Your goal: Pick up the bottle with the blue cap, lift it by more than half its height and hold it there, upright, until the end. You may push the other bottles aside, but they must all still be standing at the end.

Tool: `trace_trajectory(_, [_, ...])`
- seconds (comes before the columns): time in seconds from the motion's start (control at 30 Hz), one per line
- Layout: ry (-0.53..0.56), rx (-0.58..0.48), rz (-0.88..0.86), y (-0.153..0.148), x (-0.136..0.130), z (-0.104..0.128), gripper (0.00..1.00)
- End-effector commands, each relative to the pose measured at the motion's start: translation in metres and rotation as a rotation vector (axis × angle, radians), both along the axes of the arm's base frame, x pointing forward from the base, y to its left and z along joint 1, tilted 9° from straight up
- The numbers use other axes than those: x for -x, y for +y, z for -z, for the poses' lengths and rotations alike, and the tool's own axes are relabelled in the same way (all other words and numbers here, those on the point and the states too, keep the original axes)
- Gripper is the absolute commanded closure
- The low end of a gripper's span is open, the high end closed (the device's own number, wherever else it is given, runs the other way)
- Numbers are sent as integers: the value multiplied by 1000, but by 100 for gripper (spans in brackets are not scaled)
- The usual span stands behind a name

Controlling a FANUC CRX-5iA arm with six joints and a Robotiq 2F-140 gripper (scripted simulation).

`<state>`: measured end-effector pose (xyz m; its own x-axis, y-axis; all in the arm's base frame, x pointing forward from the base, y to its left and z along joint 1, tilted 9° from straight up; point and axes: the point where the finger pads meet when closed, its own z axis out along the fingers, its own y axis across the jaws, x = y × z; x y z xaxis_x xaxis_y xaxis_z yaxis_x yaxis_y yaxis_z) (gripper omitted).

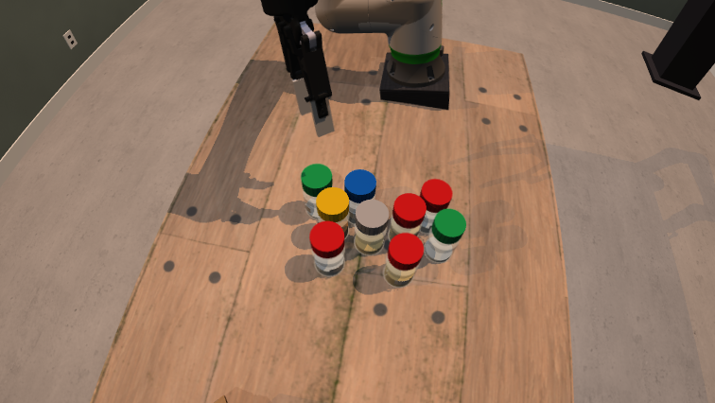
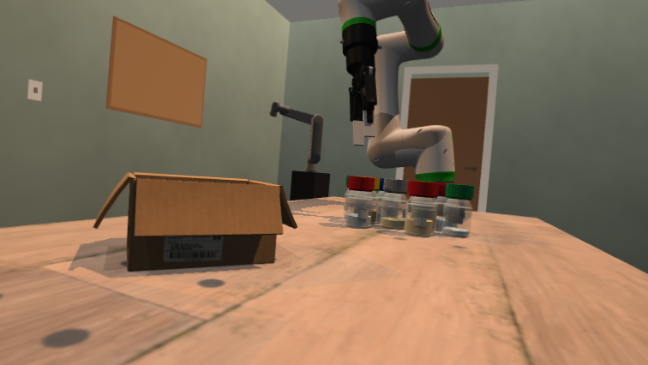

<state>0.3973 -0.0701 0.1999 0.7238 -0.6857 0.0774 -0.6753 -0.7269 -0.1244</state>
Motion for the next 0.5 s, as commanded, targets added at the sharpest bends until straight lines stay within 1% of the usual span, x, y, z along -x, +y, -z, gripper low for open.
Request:
trace_trajectory(0.0, [3, -4, 41, 2, -1, -1, 49])
trace_trajectory(0.27, [25, -18, 245, 10, -1, -4, 49])
trace_trajectory(0.47, [25, -18, 245, 10, -1, -4, 49])
